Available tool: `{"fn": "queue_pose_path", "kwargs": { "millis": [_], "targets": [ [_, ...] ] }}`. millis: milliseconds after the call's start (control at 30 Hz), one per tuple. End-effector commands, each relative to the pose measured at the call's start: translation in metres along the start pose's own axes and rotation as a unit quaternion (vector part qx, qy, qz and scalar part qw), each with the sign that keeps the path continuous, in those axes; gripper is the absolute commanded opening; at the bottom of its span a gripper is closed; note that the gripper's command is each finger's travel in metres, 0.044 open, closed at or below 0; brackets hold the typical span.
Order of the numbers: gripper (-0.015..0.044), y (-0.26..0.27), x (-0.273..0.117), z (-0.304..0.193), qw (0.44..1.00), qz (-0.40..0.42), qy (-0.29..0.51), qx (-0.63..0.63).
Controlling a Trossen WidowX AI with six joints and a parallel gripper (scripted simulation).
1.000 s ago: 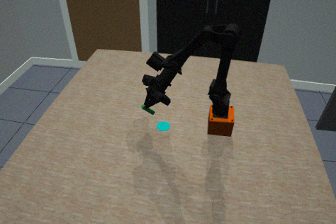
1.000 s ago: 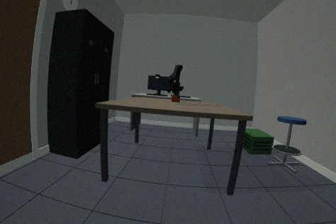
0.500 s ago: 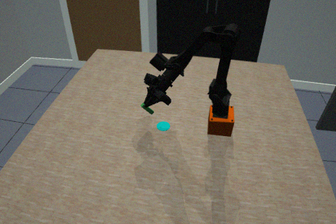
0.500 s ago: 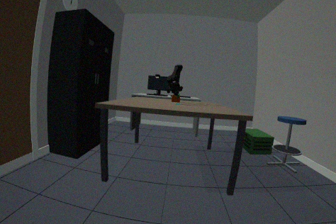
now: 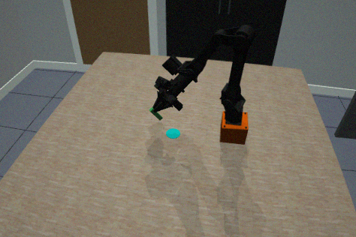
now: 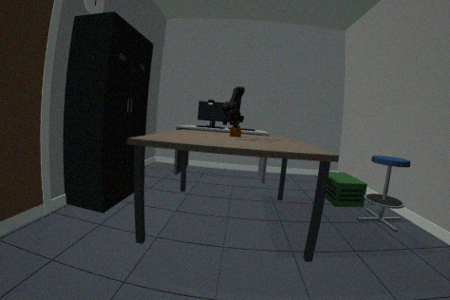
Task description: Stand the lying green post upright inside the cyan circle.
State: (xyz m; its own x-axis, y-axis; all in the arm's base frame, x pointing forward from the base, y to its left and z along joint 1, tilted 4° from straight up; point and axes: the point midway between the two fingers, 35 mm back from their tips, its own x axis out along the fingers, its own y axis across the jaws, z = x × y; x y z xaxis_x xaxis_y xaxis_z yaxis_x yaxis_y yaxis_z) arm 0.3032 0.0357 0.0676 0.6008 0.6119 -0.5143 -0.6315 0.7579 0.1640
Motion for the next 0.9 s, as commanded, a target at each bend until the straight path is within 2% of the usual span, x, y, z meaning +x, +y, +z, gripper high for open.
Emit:
{"fn": "queue_pose_path", "kwargs": {
  "millis": [0,867],
  "targets": [
    [0.0023,0.000,-0.002,-0.001,1.000,0.004,-0.013,0.002],
    [0.0023,0.002,-0.016,-0.003,0.996,0.015,-0.087,-0.012]
  ]
}}
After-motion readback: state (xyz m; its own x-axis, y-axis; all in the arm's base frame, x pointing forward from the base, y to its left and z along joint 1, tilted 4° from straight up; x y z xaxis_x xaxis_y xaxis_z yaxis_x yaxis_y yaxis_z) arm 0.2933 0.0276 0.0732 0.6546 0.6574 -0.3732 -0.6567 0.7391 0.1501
